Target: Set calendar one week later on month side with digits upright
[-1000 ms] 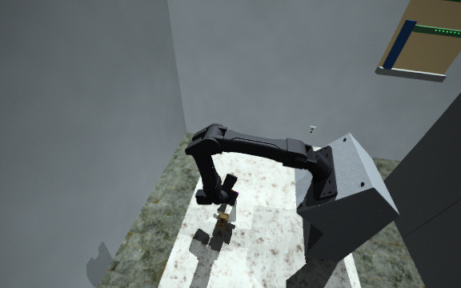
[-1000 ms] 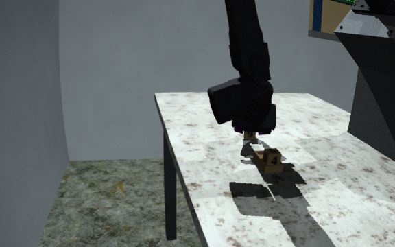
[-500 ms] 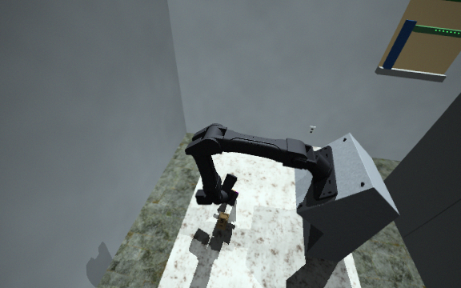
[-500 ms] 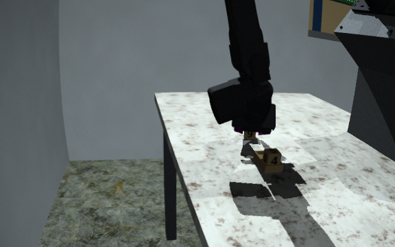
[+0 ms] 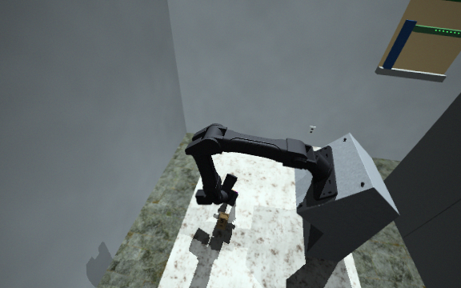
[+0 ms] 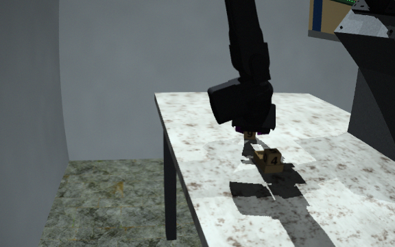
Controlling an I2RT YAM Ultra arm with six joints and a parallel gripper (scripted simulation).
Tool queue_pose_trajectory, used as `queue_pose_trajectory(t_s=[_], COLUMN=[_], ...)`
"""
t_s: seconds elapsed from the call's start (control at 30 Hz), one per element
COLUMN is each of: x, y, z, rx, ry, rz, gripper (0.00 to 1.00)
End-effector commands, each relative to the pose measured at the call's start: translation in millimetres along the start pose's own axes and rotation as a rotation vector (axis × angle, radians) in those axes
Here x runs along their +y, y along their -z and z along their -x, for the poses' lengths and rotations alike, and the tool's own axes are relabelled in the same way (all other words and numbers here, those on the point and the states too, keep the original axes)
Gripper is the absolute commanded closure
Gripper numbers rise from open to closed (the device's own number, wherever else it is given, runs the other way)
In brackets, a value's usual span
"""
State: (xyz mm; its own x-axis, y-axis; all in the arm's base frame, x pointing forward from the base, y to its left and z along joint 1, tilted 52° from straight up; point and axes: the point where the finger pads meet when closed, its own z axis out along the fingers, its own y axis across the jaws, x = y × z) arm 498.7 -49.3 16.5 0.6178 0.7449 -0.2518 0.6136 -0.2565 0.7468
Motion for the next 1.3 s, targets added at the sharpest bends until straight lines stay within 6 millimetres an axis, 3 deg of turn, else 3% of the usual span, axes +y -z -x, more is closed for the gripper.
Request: queue_pose_trajectory(t_s=[0.0,1.27], x=[4.0,3.9], y=[1.4,4.3], z=[2.7,5.6], rx=[-0.011,-0.011], ry=[-0.004,-0.004], rz=[0.010,0.010], gripper=[0.74,0.74])
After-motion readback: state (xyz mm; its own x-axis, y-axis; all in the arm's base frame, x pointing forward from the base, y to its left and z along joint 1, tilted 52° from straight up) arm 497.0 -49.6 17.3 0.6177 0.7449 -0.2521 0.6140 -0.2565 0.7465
